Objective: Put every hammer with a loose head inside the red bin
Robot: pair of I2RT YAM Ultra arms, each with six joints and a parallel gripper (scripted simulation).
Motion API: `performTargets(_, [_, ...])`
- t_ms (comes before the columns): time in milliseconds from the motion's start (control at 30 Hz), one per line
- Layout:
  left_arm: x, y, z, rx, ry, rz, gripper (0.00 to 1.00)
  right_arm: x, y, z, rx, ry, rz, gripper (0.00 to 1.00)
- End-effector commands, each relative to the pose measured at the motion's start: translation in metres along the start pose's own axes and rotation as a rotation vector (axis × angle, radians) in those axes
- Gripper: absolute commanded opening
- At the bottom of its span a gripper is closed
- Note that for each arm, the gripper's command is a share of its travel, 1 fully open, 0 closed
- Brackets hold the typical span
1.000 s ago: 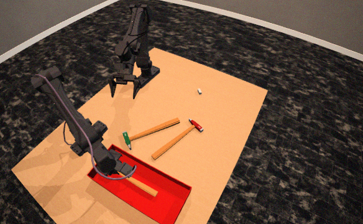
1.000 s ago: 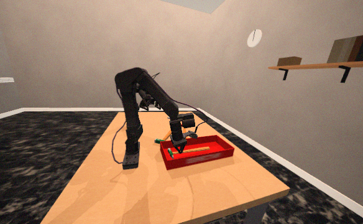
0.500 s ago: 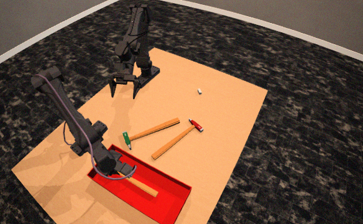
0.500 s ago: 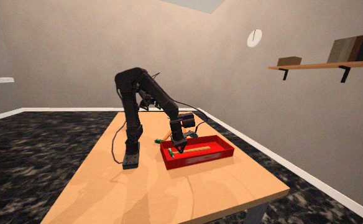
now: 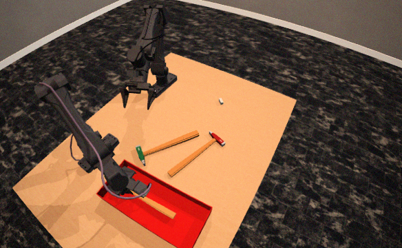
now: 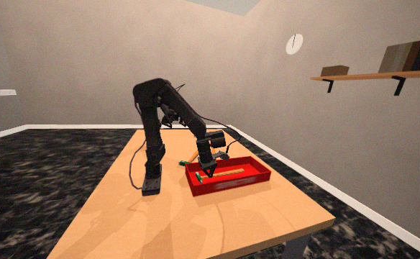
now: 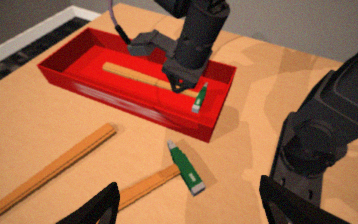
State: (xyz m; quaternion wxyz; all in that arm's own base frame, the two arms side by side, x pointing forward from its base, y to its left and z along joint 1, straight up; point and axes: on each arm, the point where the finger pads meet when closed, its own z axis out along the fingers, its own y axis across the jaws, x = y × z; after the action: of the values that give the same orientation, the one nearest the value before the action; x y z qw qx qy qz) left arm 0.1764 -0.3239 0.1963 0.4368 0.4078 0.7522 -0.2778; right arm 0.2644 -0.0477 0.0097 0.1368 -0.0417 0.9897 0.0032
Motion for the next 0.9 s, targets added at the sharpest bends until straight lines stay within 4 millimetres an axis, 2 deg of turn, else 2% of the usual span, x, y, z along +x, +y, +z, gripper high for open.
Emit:
performTargets(0, [-0.0074,0.0002,-0.0001,0.001,-0.021,0.001,1.00,0.0050,0.0012,0.0074,-0.001,0.010,0.005,0.07])
performTargets(733, [-0.0074,0.0002,-0.0001,0.001,-0.021,0.001,1.00,0.0093,0.0016,0.0165,-0.001,0.010,0.005,0.07])
performTargets(867, [-0.0074,0.0002,-0.0001,0.001,-0.021,0.001,1.00,0.0051,0.0020,0.0110,0.000,0.003,0.008,0.07])
